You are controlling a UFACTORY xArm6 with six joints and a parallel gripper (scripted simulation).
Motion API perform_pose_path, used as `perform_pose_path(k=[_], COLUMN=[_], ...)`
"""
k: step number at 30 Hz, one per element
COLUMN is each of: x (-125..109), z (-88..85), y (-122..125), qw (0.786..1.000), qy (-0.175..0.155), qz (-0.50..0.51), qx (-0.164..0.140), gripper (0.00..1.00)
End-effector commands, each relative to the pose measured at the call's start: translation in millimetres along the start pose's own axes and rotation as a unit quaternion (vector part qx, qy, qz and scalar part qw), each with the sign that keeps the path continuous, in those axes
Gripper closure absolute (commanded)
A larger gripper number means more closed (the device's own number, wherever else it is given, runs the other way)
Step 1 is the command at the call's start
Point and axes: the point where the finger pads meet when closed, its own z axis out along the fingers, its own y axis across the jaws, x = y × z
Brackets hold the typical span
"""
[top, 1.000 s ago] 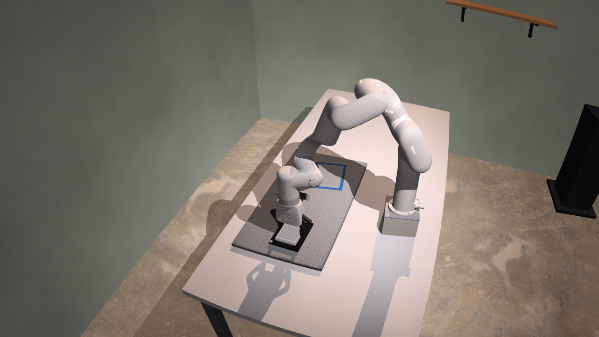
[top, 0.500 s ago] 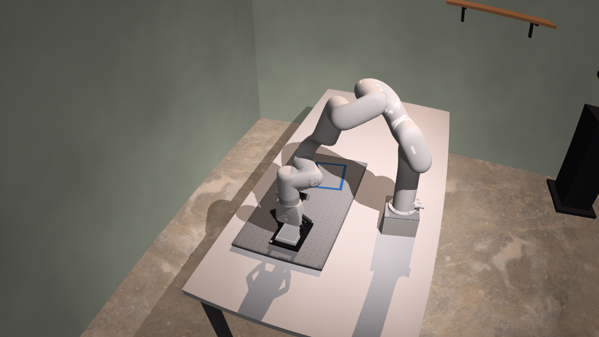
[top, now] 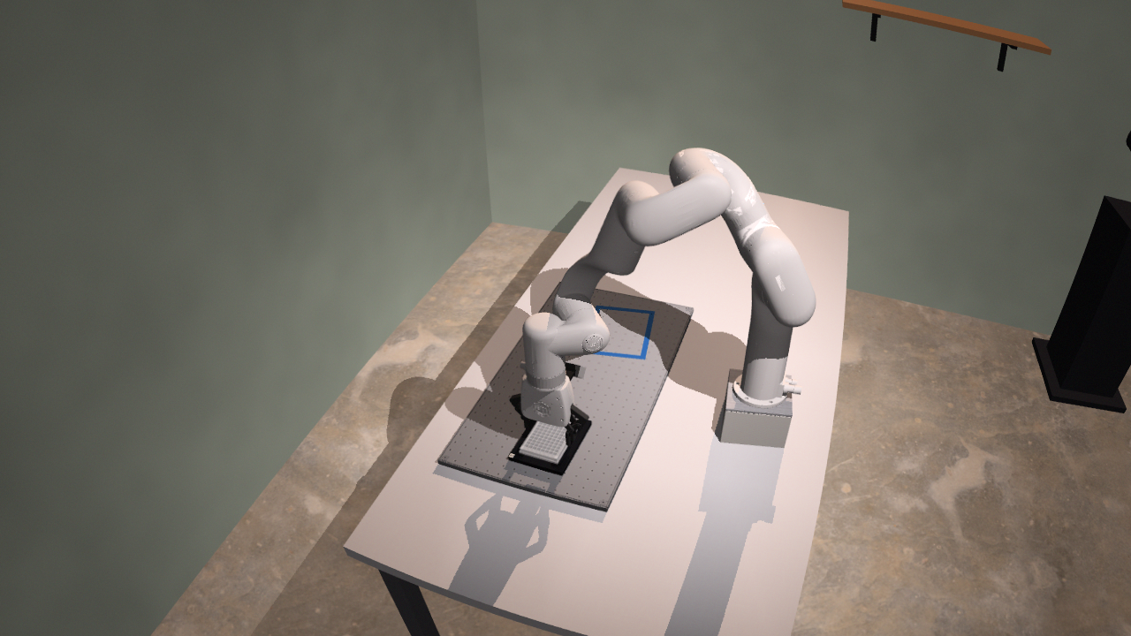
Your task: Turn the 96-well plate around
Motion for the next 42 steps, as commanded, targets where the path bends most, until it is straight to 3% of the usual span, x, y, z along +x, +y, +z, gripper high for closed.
perform_pose_path(k=[1, 42], x=[-1, -1], z=[-1.4, -17.4], y=[-1, -1], qw=[1.000, 1.000], qy=[-0.001, -0.001], qz=[0.000, 0.000], qx=[0.002, 0.002], gripper=[1.00, 1.00])
